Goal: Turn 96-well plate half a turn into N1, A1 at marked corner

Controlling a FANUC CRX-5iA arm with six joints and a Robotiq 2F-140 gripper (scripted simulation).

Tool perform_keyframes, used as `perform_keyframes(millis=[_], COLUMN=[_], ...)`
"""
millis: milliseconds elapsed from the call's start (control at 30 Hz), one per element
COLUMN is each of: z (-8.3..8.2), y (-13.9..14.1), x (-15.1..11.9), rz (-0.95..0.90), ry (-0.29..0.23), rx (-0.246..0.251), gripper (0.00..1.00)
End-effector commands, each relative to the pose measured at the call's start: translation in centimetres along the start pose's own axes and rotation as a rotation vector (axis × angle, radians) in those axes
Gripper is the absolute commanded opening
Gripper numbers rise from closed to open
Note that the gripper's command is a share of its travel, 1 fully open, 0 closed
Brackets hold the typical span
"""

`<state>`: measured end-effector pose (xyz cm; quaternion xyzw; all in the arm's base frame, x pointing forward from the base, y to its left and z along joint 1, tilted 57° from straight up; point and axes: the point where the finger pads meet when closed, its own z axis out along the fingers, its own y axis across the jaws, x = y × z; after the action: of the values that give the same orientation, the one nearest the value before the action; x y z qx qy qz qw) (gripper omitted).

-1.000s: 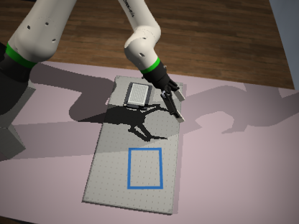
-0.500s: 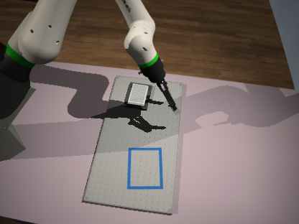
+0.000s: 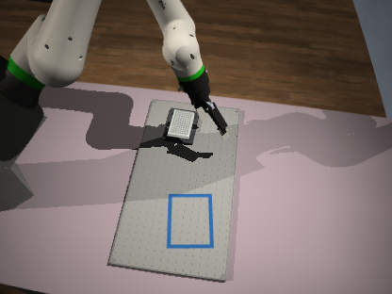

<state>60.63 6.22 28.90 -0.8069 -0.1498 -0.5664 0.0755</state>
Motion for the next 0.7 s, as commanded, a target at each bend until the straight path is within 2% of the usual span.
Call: perform_keyframes(millis=[0, 100, 533, 667], z=[-0.6, -0.6, -3.0, -3.2], y=[-1.7, -1.8, -7.0, -7.5], x=[-0.5, -0.5, -2.8, -3.0], rz=[-0.103, -0.103, -0.446, -0.477], ry=[-0.016, -0.016, -0.067, -0.070], rx=[0.059, 0.059, 0.211, 0.225], gripper=[1.00, 1.00, 1.00, 1.00])
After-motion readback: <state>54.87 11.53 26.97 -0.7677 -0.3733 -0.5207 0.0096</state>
